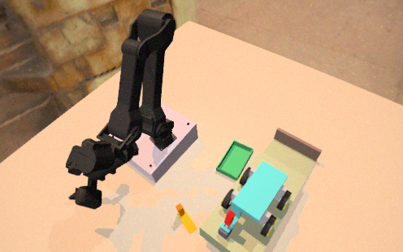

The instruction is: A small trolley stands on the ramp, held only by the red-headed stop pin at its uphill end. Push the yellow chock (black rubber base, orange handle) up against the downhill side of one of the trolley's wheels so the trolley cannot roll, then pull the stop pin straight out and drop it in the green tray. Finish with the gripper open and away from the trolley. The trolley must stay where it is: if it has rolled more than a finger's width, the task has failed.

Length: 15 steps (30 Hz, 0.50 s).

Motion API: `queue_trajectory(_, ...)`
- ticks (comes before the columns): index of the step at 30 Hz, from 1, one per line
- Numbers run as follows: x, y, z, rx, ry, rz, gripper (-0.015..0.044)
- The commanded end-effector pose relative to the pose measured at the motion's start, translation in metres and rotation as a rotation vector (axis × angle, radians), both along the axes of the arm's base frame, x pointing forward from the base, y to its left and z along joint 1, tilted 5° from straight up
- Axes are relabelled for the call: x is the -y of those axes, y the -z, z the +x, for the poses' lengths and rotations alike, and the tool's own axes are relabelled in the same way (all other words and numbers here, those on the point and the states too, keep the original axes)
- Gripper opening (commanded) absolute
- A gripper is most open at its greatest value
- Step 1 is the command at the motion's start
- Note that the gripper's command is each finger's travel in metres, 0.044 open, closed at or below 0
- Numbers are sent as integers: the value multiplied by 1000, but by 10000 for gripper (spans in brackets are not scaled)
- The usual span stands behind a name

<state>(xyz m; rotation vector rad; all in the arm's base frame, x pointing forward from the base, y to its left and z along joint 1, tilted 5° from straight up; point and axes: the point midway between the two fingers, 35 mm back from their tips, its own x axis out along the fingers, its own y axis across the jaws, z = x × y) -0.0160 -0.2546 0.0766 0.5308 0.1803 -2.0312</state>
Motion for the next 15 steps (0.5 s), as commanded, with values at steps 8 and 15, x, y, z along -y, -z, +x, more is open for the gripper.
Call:
queue_trajectory(8,4,5,60,118,-177,136,190)
queue_trajectory(15,-12,6,119,217,-329,314,190)
